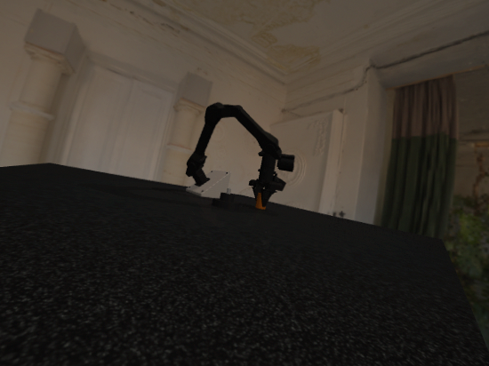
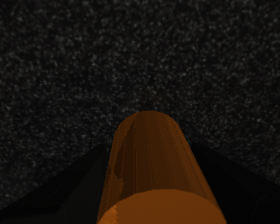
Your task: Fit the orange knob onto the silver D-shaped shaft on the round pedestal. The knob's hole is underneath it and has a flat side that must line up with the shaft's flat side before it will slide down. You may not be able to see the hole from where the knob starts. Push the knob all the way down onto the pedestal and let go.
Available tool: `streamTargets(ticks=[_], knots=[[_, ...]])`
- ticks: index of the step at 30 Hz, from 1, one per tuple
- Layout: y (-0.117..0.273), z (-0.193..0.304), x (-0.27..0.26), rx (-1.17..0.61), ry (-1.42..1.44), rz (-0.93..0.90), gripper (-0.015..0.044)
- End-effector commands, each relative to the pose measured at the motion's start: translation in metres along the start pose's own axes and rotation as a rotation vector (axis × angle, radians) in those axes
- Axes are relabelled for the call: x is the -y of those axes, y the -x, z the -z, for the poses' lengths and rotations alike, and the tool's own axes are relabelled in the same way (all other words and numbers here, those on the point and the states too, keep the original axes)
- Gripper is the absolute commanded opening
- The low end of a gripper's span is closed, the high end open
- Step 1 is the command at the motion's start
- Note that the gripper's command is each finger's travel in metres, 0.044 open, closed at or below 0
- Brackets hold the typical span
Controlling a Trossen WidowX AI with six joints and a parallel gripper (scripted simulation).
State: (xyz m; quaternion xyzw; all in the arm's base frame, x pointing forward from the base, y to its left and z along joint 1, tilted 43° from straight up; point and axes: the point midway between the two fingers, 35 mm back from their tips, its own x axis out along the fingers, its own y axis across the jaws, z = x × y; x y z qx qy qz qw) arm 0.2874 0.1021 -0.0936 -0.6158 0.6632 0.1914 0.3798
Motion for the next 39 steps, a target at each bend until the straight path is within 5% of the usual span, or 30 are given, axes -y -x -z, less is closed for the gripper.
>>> streamTargets(ticks=[1, 5, 11, 31, 39], knots=[[-0.001, 0.001, 0.001, -0.004, 0.006, 0.005, 0.0184], [-0.001, 0.001, 0.001, -0.004, 0.006, 0.005, 0.0157], [0.019, -0.003, 0.003, -0.001, 0.007, 0.005, 0.0000], [0.136, -0.001, 0.000, 0.000, 0.008, 0.002, 0.0000], [0.140, 0.000, -0.003, -0.006, 0.014, 0.051, 0.0000]])
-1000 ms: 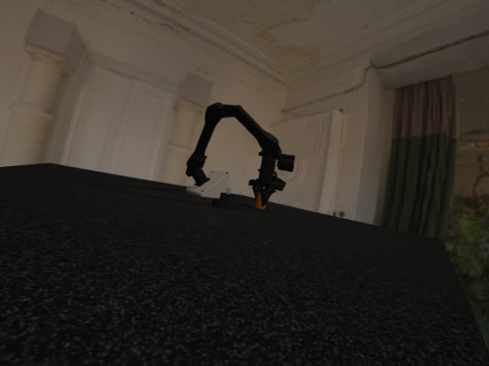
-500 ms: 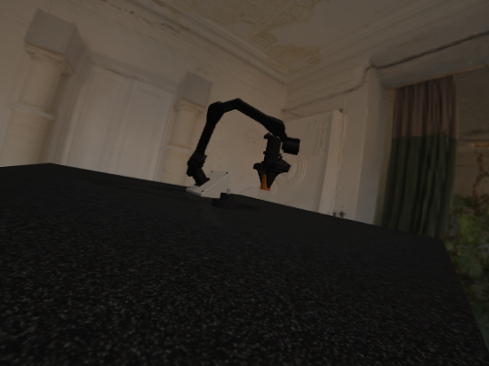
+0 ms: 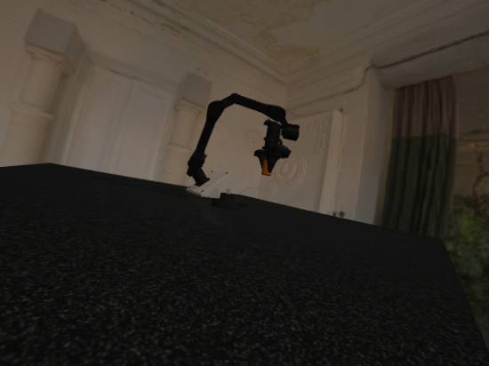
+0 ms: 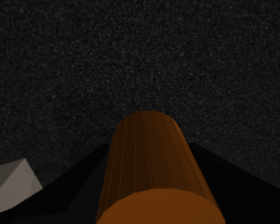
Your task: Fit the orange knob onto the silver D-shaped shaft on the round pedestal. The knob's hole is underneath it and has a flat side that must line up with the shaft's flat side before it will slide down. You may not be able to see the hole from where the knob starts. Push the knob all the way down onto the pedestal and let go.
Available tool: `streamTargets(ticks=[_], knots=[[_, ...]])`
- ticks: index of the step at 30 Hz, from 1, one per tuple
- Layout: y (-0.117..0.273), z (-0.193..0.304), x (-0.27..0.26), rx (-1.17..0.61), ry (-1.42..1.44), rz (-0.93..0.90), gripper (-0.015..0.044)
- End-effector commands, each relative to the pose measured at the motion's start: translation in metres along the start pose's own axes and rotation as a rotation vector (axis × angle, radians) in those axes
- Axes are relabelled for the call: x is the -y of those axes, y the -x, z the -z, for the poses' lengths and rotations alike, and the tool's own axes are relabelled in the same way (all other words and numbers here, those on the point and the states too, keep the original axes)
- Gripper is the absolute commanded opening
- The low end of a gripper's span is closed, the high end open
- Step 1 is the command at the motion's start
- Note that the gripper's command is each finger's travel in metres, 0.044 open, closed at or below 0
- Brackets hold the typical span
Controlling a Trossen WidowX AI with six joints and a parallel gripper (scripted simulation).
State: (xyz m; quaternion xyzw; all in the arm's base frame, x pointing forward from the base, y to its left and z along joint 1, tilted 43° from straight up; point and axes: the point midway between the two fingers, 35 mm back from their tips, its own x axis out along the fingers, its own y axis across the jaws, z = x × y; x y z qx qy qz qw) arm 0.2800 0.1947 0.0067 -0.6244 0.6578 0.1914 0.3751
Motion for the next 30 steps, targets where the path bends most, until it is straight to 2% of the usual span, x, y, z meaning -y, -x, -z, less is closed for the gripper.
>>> streamTargets(ticks=[1, 30], knots=[[0.005, 0.001, -0.002, -0.001, 0.001, 0.055, 0.0000], [0.067, 0.018, -0.031, -0.001, 0.010, 0.701, 0.0000]])
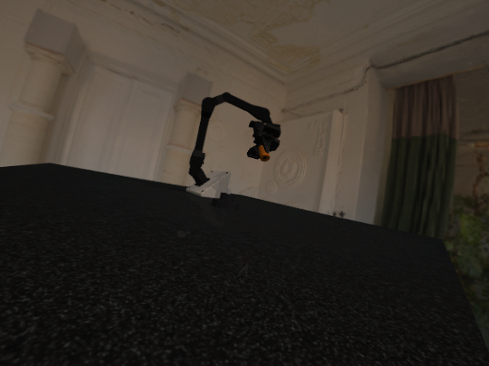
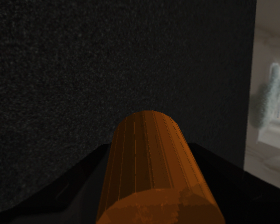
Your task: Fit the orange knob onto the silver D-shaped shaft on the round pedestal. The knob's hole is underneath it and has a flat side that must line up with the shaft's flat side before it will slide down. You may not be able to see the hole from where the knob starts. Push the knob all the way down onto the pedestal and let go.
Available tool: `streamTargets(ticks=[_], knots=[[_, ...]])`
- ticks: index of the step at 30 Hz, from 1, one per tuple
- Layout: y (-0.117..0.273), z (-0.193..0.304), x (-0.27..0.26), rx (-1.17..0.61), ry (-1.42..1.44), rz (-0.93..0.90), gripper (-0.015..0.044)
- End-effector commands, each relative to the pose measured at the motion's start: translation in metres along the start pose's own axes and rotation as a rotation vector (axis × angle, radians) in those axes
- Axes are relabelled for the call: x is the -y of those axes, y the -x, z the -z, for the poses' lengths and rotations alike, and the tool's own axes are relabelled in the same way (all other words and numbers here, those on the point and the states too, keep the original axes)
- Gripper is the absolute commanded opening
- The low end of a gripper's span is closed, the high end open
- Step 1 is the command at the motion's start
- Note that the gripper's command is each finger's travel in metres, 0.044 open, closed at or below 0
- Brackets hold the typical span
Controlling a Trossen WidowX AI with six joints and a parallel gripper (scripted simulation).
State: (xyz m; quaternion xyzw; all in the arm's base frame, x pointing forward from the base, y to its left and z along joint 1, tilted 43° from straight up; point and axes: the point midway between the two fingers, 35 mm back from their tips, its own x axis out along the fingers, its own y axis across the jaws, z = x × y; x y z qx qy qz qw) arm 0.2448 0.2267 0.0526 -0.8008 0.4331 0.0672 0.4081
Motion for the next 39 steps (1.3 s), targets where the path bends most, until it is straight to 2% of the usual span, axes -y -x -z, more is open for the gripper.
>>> streamTargets(ticks=[1, 11, 26, 27, 39], knots=[[0.012, 0.004, 0.004, 0.007, -0.007, 0.098, 0.0000], [0.033, 0.009, 0.008, 0.008, -0.007, 0.306, 0.0000], [0.032, 0.010, 0.006, 0.008, -0.008, 0.406, 0.0000], [0.031, 0.010, 0.006, 0.003, -0.006, 0.366, 0.0000], [0.031, 0.010, 0.006, 0.003, -0.006, 0.366, 0.0000]])
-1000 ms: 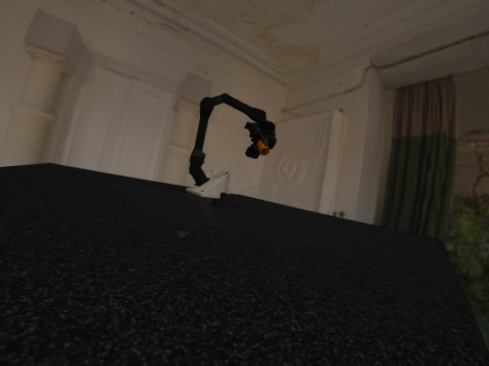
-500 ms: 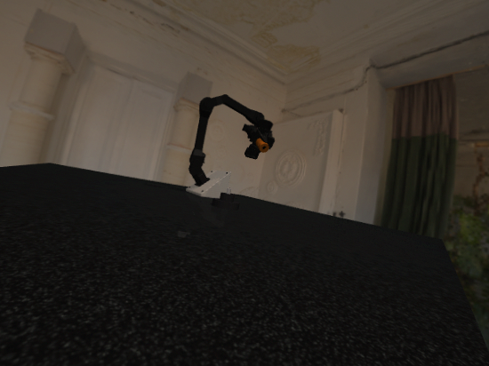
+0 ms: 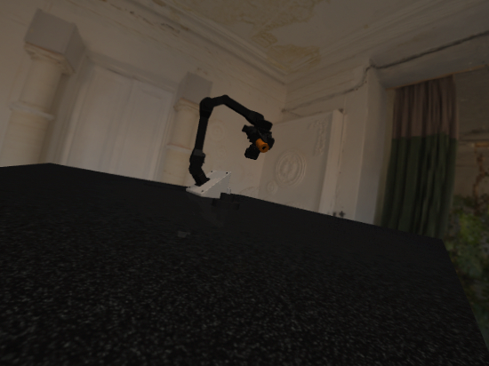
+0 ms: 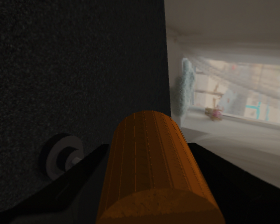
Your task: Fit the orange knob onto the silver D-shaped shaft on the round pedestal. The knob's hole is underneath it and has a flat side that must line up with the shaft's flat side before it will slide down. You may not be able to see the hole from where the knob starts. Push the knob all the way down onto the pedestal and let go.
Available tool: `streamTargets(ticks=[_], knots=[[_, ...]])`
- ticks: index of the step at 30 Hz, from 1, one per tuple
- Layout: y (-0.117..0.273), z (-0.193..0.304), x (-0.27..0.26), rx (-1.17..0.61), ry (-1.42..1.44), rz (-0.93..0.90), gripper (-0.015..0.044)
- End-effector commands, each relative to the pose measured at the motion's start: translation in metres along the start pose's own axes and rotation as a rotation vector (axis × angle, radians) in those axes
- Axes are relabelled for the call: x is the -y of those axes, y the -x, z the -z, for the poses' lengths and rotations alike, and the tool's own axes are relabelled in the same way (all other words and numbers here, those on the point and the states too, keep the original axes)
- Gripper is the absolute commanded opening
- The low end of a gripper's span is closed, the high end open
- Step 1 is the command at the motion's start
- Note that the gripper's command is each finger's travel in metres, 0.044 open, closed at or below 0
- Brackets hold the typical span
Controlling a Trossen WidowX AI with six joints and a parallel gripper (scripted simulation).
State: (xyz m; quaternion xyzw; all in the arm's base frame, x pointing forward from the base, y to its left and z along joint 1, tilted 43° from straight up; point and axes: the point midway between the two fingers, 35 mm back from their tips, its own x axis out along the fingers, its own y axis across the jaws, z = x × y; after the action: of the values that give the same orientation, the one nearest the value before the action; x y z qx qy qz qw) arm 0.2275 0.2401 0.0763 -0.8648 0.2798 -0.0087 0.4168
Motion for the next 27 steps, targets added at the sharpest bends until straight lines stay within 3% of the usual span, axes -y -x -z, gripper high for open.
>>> streamTargets(ticks=[1, 20, 27], knots=[[0.000, 0.000, 0.001, 0.001, 0.001, 0.000, 0.0000], [-0.001, 0.000, -0.001, 0.002, 0.000, 0.008, 0.0000], [-0.011, -0.001, -0.011, 0.003, -0.001, -0.119, 0.0000]])
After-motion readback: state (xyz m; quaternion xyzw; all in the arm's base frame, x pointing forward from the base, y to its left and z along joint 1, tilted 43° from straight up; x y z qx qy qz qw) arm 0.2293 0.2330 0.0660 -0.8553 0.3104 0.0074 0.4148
